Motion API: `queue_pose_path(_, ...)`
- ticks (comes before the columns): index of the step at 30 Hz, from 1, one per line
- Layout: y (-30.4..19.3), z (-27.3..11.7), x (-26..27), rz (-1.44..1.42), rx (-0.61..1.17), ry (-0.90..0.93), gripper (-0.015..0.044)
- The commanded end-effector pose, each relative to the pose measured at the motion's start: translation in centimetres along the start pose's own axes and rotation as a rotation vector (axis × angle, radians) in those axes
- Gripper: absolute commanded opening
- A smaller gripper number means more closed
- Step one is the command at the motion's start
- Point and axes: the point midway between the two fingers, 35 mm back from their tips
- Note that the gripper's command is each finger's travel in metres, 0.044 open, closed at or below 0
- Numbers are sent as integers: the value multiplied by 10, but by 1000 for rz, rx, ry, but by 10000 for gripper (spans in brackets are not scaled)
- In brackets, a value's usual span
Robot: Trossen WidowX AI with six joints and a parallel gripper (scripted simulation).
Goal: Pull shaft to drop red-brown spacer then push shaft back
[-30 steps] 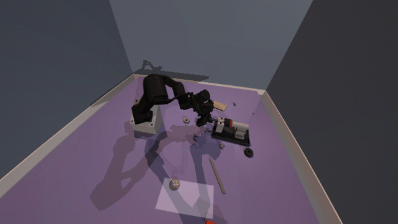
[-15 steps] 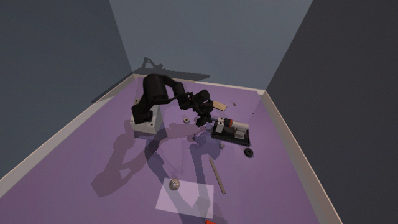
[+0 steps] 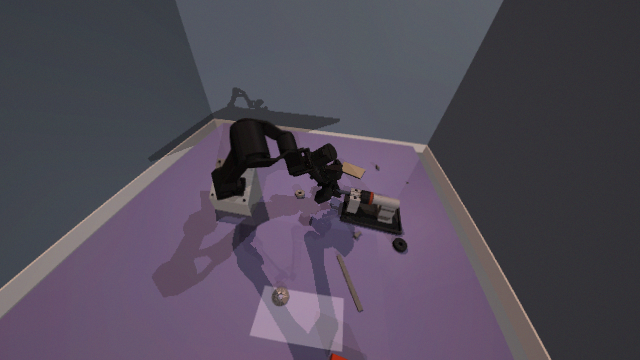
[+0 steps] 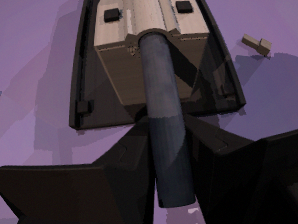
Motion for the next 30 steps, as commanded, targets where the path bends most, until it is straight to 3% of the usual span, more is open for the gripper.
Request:
queue_pose_path(1, -1, -1, -1, 2, 0, -3, 0)
queue_pose_path(30, -3, -3, -1, 2, 1, -3, 0)
Point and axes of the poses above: the point midway between the two fingers, 35 mm back from their tips, its own z axis out along the fingers, its own x axis across the jaws, y = z × x, and after that the axes turned 9 degrees about z, right-handed
